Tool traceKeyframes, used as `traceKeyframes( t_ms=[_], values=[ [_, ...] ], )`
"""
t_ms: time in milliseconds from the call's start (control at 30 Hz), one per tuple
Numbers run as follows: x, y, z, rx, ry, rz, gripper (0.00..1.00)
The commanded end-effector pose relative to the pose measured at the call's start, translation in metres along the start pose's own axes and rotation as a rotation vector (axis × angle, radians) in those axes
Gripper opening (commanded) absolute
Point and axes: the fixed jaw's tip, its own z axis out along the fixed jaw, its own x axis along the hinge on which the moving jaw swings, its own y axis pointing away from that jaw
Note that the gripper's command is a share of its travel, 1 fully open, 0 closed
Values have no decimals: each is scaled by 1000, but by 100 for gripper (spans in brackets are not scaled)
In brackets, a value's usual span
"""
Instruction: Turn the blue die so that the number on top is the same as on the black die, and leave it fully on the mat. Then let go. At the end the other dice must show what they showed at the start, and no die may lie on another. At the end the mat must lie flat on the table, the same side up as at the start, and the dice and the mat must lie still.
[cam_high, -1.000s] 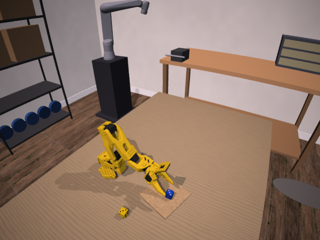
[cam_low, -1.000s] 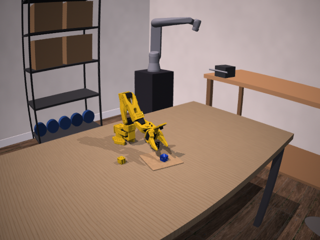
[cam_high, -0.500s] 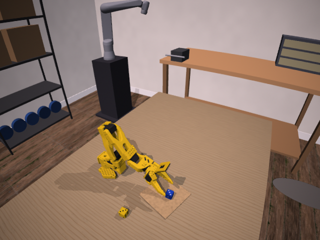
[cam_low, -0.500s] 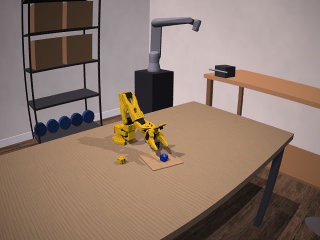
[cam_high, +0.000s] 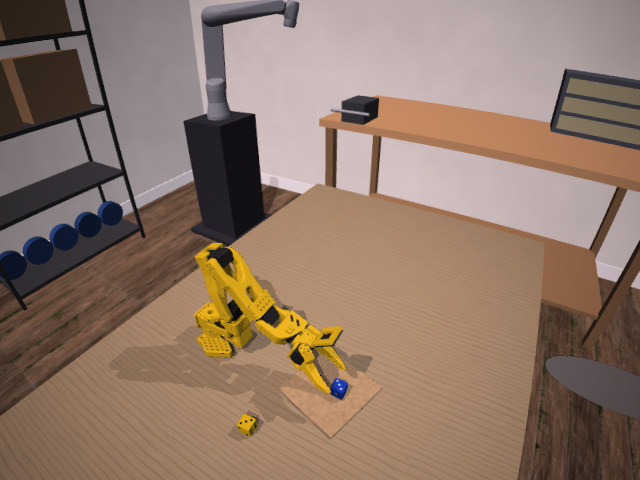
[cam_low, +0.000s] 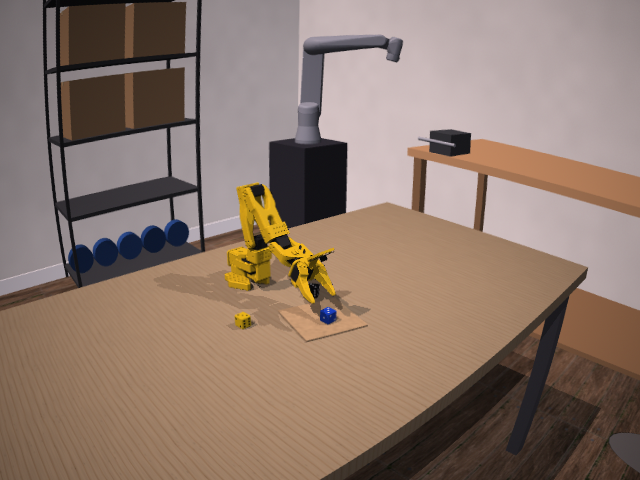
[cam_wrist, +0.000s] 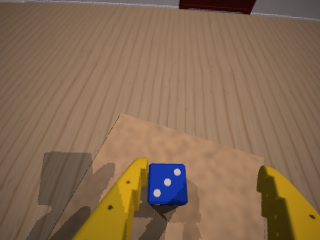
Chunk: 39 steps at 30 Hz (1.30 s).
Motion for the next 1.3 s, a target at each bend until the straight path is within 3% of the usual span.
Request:
traceKeyframes(
  t_ms=[0,600,800,1033,1100,1267],
  values=[
    [-19,-2,1,6,-47,4,33],
    [-17,-10,-3,33,242,6,33],
    [-17,-14,-15,42,386,10,33],
    [-17,-17,-39,50,552,17,33],
    [-17,-17,-39,50,552,17,33],
    [-17,-18,-59,54,657,23,33]
  ],
)
